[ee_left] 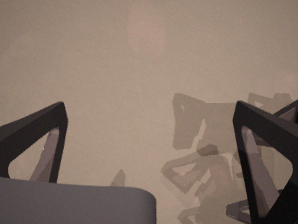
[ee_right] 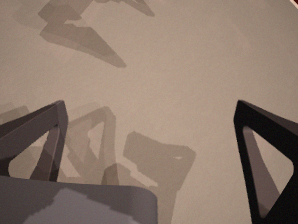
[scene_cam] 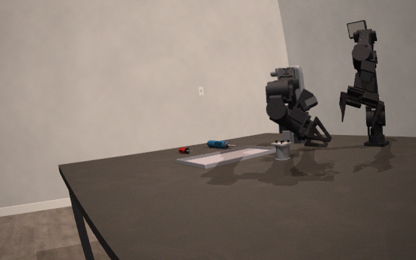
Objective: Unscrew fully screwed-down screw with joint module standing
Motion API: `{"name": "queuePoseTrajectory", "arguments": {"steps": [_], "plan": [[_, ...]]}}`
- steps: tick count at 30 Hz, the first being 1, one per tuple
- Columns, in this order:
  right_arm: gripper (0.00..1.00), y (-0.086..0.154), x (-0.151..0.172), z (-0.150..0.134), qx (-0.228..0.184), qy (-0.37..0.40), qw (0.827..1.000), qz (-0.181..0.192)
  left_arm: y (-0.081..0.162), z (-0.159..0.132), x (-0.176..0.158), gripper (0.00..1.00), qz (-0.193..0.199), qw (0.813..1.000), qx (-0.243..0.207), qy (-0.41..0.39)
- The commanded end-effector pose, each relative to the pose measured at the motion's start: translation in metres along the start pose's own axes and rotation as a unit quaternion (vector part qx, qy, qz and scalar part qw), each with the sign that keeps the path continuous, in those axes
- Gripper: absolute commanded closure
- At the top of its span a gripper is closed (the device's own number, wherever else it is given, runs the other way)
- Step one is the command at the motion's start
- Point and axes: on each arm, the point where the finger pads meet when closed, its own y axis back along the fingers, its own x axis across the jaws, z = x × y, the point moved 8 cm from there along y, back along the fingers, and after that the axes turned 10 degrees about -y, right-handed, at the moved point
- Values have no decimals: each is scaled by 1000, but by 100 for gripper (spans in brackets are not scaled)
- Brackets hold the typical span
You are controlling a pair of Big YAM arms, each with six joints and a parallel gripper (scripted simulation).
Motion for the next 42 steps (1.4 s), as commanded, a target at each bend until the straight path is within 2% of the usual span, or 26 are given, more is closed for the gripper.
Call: {"name": "queuePoseTrajectory", "arguments": {"steps": [1,17,18,34,35,42], "plan": [[0,5,-3,9,-1,7,1000,-4,4,4,-1,0,-1,1000,-6,-1],[0,5,-3,9,-1,7,1000,-4,4,4,-1,0,-1,1000,-6,-1],[18,10,-9,17,-1,19,1000,-12,10,17,-4,0,-2,1000,-21,-4],[18,10,-9,17,-1,19,1000,-12,10,17,-4,0,-2,1000,-21,-4],[35,10,-9,17,-1,19,1000,-12,10,17,-4,0,-2,1000,-21,-4],[35,10,-9,17,-1,19,1000,-12,10,17,-4,0,-2,1000,-21,-4]]}}
